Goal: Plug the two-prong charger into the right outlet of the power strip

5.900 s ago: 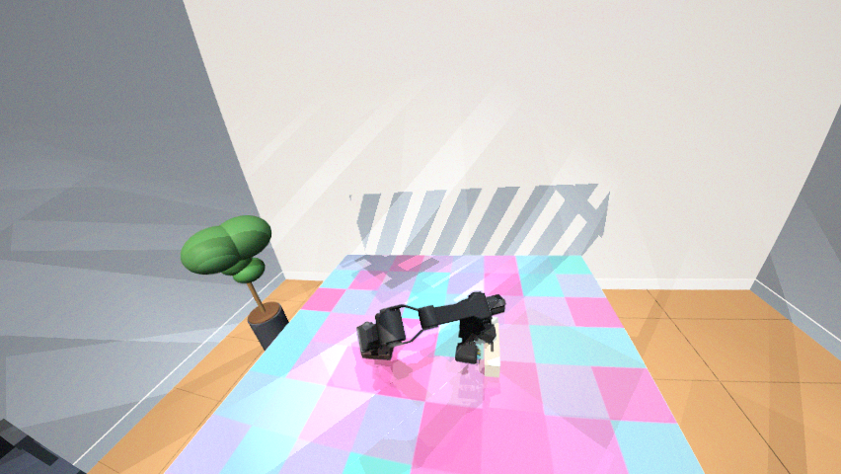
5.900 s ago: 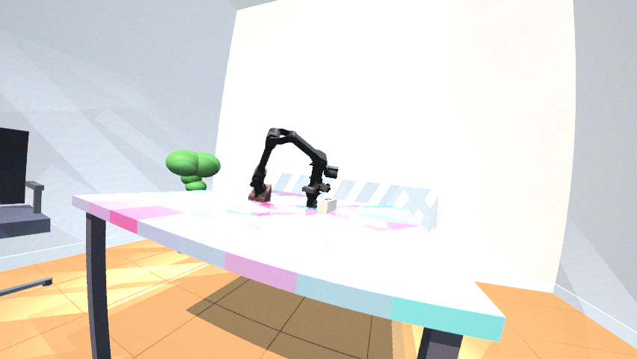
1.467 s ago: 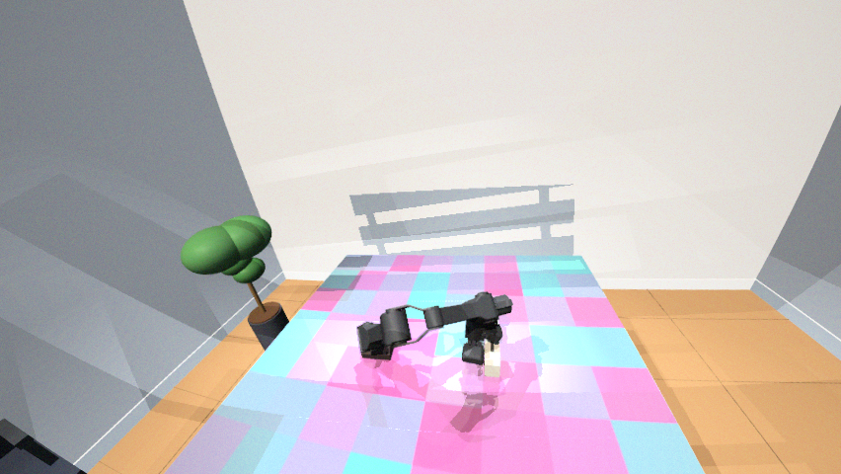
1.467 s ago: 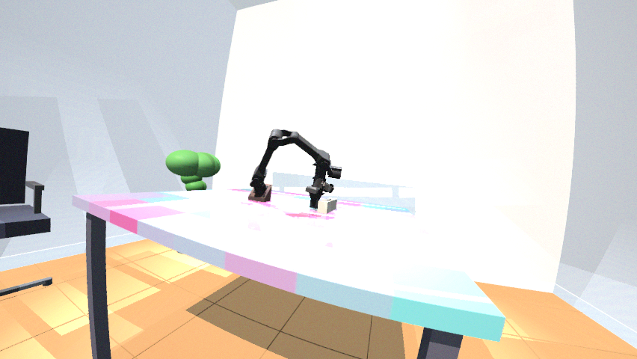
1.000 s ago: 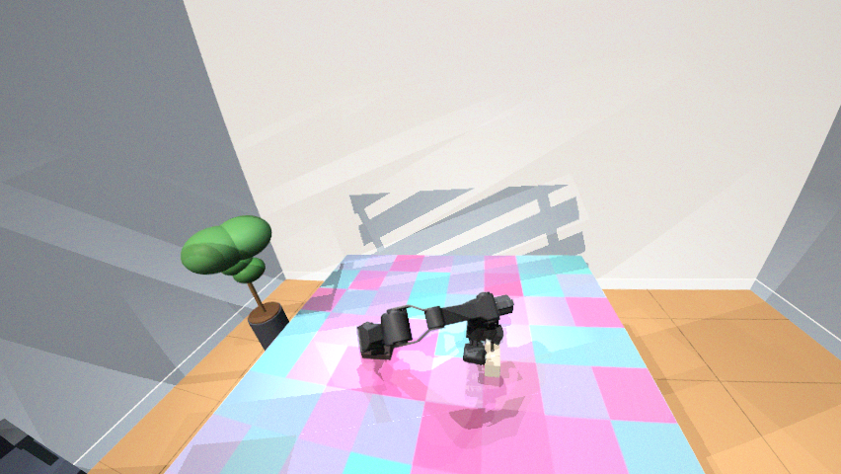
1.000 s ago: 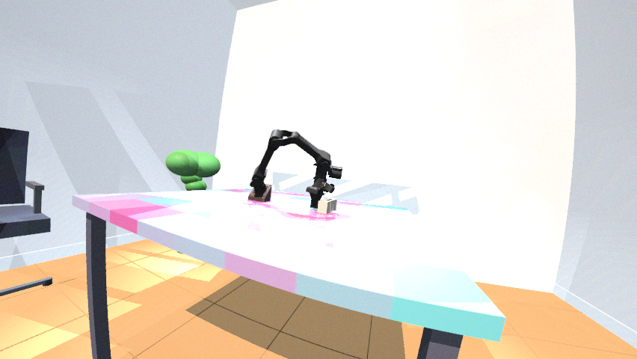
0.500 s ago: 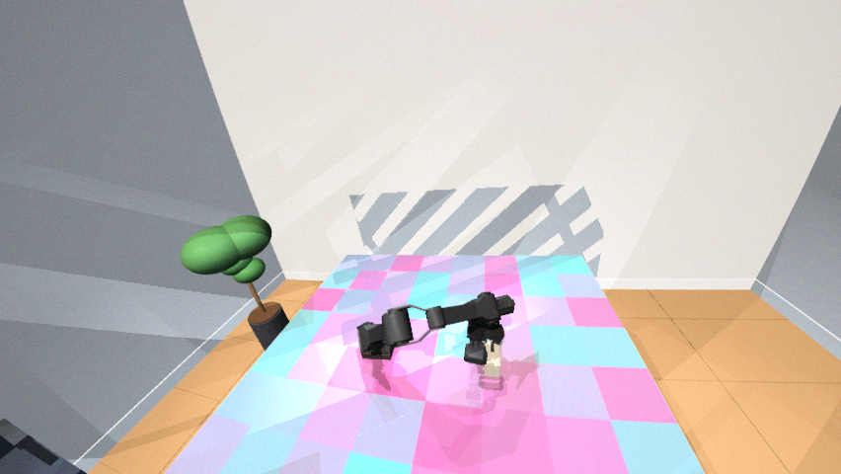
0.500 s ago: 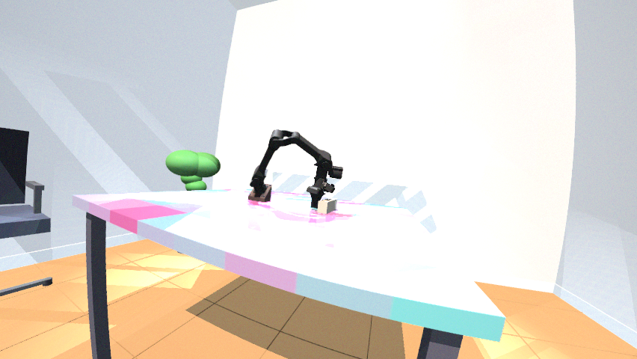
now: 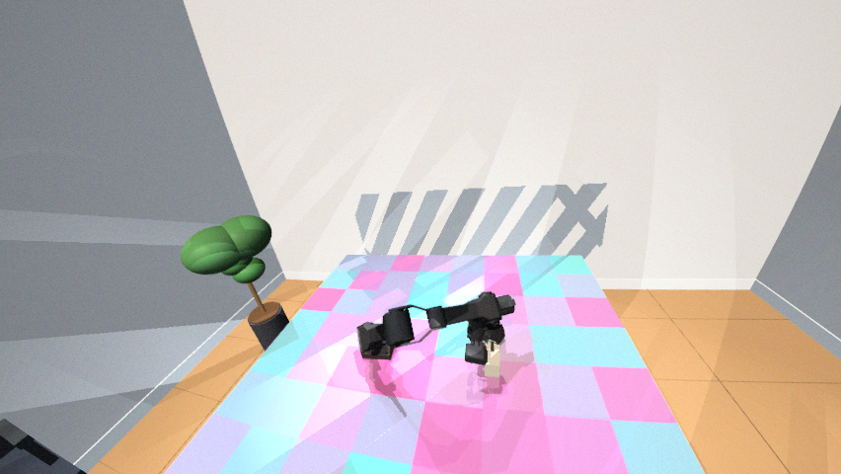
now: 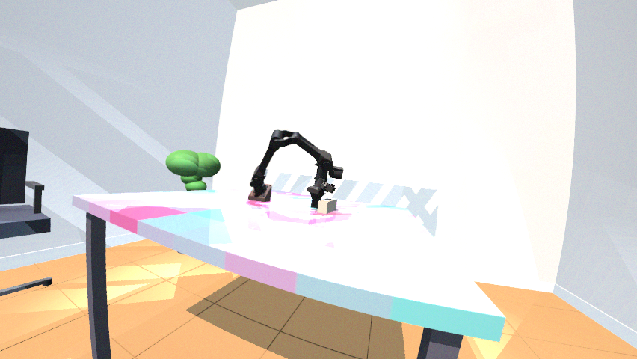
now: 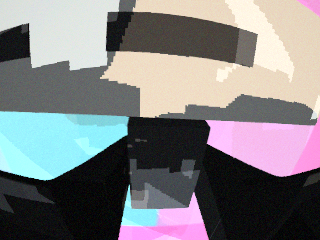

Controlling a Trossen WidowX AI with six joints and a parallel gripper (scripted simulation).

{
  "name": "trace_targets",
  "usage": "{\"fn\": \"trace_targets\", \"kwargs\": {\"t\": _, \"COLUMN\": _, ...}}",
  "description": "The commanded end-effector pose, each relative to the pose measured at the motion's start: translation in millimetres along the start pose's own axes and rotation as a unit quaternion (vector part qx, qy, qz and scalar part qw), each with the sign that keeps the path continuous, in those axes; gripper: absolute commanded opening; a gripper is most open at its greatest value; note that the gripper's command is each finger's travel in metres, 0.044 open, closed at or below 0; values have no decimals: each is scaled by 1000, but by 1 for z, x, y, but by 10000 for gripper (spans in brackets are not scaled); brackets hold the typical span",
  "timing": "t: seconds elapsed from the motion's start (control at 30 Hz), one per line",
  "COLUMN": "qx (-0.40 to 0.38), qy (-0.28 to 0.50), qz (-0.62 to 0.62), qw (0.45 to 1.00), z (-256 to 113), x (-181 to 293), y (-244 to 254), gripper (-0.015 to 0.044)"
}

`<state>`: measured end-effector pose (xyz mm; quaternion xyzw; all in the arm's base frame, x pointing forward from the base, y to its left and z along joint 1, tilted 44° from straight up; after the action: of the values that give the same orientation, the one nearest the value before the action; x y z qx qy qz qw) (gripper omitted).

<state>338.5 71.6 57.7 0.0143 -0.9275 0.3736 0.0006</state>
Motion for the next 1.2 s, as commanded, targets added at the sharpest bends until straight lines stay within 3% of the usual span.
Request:
{"fn": "trace_targets", "kwargs": {"t": 0.0, "qx": -1, "qy": -8, "qz": 7, "qw": 1000, "z": -1, "x": -7, "y": -2, "gripper": 0}}
{"fn": "trace_targets", "kwargs": {"t": 1.17, "qx": -1, "qy": -8, "qz": 7, "qw": 1000, "z": -1, "x": -15, "y": -2, "gripper": 0}}
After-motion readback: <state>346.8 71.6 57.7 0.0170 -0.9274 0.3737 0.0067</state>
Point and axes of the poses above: the point midway between the two fingers, 35 mm back from their tips, its own z axis out along the fingers, its own y axis across the jaws, x = y × z, the point moved 7 cm from there along -z, back along the fingers, and after that the axes turned 1 degree about -z, right-handed, at the moved point
